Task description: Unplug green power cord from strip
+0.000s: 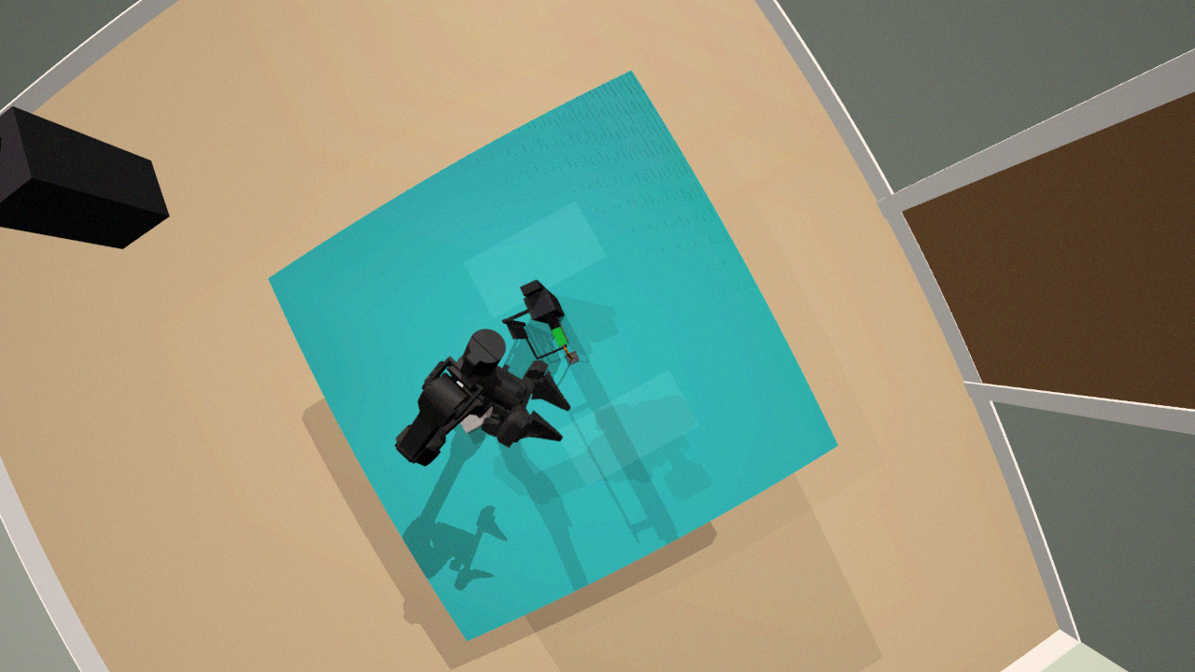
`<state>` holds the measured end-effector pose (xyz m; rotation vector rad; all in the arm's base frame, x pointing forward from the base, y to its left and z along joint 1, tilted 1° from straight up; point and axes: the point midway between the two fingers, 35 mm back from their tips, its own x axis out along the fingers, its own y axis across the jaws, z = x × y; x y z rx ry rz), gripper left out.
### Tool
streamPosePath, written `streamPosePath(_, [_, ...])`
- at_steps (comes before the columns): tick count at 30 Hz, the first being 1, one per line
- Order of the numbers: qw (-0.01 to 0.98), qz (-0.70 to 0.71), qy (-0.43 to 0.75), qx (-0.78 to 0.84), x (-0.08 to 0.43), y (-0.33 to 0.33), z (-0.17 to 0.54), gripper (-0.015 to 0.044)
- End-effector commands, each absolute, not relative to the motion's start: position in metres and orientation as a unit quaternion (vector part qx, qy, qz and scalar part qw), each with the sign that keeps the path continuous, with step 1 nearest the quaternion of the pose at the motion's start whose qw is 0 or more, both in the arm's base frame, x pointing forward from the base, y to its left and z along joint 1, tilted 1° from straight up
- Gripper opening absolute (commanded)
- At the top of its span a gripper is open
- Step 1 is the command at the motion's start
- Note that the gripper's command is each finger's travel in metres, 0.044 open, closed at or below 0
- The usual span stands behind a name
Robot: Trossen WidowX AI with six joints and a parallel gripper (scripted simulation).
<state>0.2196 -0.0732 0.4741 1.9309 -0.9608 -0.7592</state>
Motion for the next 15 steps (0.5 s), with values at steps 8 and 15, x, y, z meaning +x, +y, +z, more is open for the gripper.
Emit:
streamPosePath(8, [0.538,-0.440,-0.157,0.702,0.277,-0.053,0.383,0.0190])
streamPosePath(15, [0.589,-0.525,0.123,0.601,0.300,-0.036,0.276,0.0160])
